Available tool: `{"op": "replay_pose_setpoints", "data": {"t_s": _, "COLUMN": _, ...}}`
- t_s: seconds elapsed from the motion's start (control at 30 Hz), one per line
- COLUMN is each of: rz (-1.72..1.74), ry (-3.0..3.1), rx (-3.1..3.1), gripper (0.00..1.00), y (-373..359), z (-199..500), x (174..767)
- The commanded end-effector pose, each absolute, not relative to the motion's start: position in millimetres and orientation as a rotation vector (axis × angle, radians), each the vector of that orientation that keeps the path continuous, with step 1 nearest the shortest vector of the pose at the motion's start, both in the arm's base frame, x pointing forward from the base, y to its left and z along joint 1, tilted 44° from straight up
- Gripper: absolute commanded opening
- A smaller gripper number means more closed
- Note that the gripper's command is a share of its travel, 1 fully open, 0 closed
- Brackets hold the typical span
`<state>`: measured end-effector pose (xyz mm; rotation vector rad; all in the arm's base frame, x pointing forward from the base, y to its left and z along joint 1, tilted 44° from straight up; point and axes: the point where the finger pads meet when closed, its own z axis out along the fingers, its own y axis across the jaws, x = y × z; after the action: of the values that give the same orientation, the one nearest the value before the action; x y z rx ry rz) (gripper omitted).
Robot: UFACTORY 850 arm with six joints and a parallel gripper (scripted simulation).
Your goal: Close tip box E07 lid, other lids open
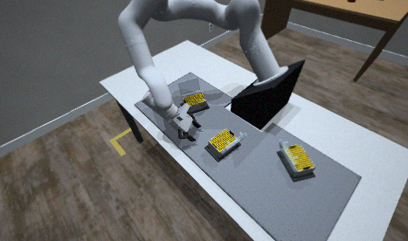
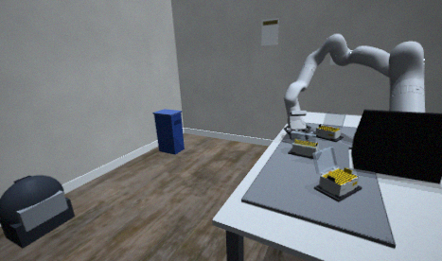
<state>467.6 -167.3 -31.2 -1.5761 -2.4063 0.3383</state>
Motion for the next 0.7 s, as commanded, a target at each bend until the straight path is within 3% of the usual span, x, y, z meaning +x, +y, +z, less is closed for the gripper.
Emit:
{"op": "replay_pose_setpoints", "data": {"t_s": 0.0, "rz": 0.338, "ry": -2.407, "rx": -1.576, "gripper": 1.0, "y": -167, "z": -31, "x": 468}}
{"op": "replay_pose_setpoints", "data": {"t_s": 0.67, "rz": 0.338, "ry": -2.407, "rx": -1.576, "gripper": 1.0, "y": -119, "z": 20, "x": 465}}
